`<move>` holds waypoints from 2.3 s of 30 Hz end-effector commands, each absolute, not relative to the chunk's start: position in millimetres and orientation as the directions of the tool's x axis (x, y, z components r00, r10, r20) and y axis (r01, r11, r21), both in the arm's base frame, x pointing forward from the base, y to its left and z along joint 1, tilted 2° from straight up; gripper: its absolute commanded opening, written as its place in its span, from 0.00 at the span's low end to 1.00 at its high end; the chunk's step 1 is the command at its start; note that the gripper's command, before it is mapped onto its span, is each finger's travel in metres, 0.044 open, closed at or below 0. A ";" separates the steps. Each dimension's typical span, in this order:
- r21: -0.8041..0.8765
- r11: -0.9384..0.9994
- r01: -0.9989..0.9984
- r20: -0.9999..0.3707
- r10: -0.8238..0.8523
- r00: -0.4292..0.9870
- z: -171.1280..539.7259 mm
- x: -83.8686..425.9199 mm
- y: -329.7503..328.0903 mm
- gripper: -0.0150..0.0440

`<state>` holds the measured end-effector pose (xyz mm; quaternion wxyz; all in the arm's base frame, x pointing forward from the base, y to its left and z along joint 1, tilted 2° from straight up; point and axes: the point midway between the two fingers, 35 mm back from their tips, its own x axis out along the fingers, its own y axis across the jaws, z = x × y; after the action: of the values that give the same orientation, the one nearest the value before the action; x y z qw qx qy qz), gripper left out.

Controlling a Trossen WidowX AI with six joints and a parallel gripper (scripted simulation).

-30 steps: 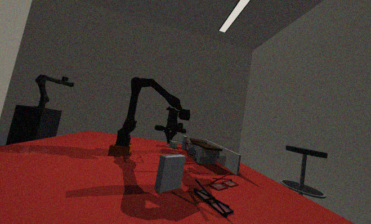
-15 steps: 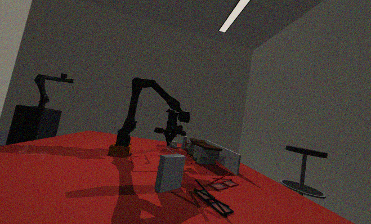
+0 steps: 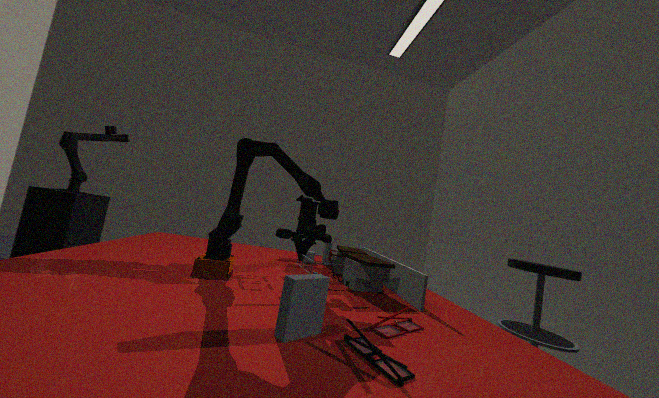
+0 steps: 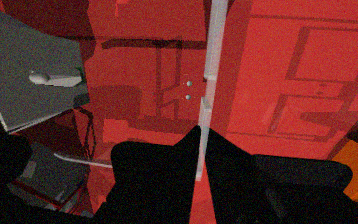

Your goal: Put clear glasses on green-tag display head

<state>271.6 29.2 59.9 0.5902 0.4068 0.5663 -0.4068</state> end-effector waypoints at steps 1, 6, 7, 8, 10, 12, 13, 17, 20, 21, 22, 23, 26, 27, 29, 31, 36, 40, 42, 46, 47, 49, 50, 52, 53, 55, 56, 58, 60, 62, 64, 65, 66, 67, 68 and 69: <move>0.030 0.338 0.941 -0.999 -0.017 0.038 60.3 278.3 31.0 0.25; 0.032 0.338 0.941 -0.999 -0.016 0.040 60.1 283.4 32.8 0.25; 0.032 0.338 0.941 -0.999 -0.016 0.040 60.1 284.4 33.2 0.25; 0.033 0.338 0.941 -0.999 -0.016 0.041 60.0 285.5 33.6 0.25; 0.032 0.338 0.941 -0.999 -0.016 0.040 60.0 287.4 34.3 0.25; 0.031 0.338 0.941 -0.999 -0.017 0.039 60.0 289.5 35.0 0.25; 0.030 0.338 0.941 -0.999 -0.017 0.038 60.0 290.5 35.4 0.25; 0.024 0.337 0.941 -0.999 -0.019 0.033 60.1 295.4 37.1 0.25; 0.021 0.337 0.941 -0.999 -0.020 0.029 60.1 299.4 38.5 0.25; 0.020 0.337 0.941 -0.999 -0.020 0.029 60.2 300.7 39.0 0.25; 0.020 0.337 0.941 -0.999 -0.020 0.029 60.2 302.0 39.5 0.25; 0.020 0.337 0.941 -0.999 -0.020 0.029 60.3 303.2 39.9 0.25; 0.020 0.337 0.941 -0.999 -0.020 0.029 60.4 307.1 41.3 0.25; 0.020 0.337 0.941 -0.999 -0.020 0.029 60.4 308.3 41.8 0.25; 0.020 0.337 0.941 -0.999 -0.020 0.029 60.5 310.9 42.7 0.25; 0.020 0.337 0.941 -0.999 -0.020 0.029 60.5 313.4 43.6 0.25; 0.021 0.337 0.941 -0.999 -0.020 0.029 60.7 319.8 45.9 0.25; 0.021 0.337 0.941 -0.999 -0.020 0.030 60.8 324.9 47.8 0.25; 0.022 0.337 0.941 -0.999 -0.020 0.030 60.8 327.4 48.7 0.25; 0.022 0.337 0.941 -0.999 -0.020 0.031 61.0 332.5 50.5 0.25; 0.022 0.337 0.941 -0.999 -0.020 0.031 61.0 333.8 51.0 0.25; 0.023 0.337 0.941 -0.999 -0.020 0.031 61.0 336.3 51.9 0.25; 0.023 0.337 0.941 -0.999 -0.020 0.031 61.1 337.6 52.3 0.25; 0.023 0.337 0.941 -0.999 -0.019 0.031 61.1 340.2 53.2 0.25; 0.023 0.337 0.941 -0.999 -0.019 0.031 61.4 341.4 53.7 0.25; 0.023 0.337 0.941 -0.999 -0.019 0.032 61.7 344.0 54.6 0.25; 0.023 0.337 0.941 -0.999 -0.019 0.032 61.9 345.2 55.1 0.25; 0.024 0.337 0.941 -0.999 -0.019 0.032 62.0 347.8 56.0 0.25; 0.024 0.337 0.941 -0.999 -0.019 0.032 62.2 350.4 56.9 0.25; 0.024 0.337 0.941 -0.999 -0.019 0.032 62.3 352.9 57.8 0.25; 0.024 0.337 0.941 -0.999 -0.019 0.033 62.4 355.5 58.8 0.25; 0.025 0.337 0.941 -0.999 -0.019 0.033 62.4 356.8 59.2 0.25; 0.025 0.337 0.941 -0.999 -0.019 0.033 62.5 358.1 59.7 0.25; 0.025 0.337 0.941 -0.999 -0.019 0.033 62.5 359.3 60.1 0.25; 0.025 0.337 0.941 -0.999 -0.019 0.033 62.6 360.6 60.6 0.25; 0.025 0.337 0.941 -0.999 -0.019 0.033 62.6 361.9 61.1 0.25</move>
<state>356.7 59.6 62.2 0.5917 0.4073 0.5661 -0.4044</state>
